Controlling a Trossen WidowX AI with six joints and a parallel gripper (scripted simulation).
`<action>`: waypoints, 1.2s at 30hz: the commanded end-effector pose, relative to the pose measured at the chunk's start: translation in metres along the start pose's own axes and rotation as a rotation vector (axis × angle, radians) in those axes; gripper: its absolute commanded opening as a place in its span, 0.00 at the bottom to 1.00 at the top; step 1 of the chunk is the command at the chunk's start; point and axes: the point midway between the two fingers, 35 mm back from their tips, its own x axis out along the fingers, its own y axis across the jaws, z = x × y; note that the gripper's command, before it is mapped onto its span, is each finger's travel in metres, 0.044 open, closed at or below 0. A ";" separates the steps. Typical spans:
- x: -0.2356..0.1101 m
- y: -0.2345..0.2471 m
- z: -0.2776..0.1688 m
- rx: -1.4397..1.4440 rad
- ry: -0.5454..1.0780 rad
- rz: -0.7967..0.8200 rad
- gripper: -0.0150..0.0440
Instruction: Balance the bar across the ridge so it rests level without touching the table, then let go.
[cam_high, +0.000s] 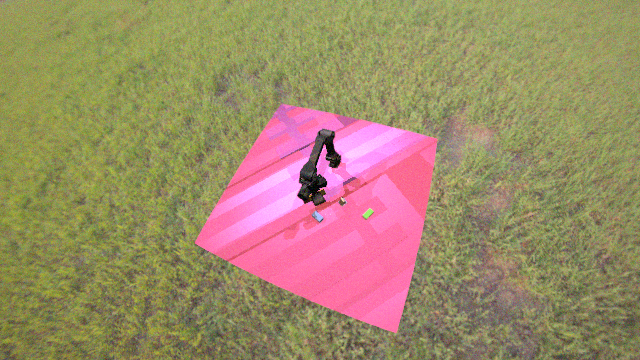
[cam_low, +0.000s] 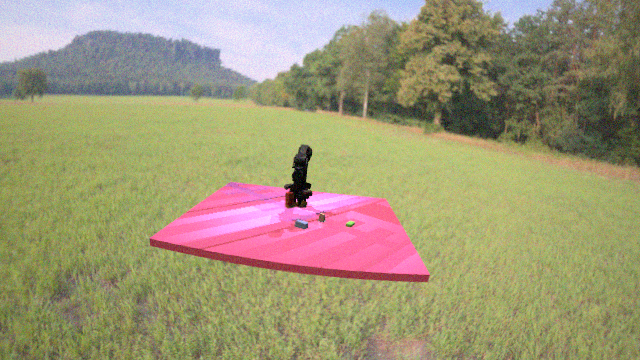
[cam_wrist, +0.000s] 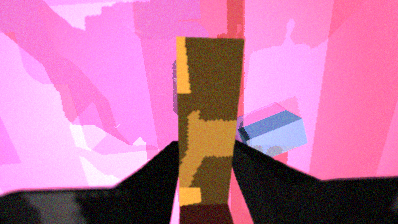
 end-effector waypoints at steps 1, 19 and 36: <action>-0.001 -0.007 0.010 -0.009 0.006 -0.001 0.25; -0.002 -0.044 0.072 -0.072 0.001 -0.004 0.25; -0.002 -0.062 0.134 -0.132 -0.005 -0.006 0.25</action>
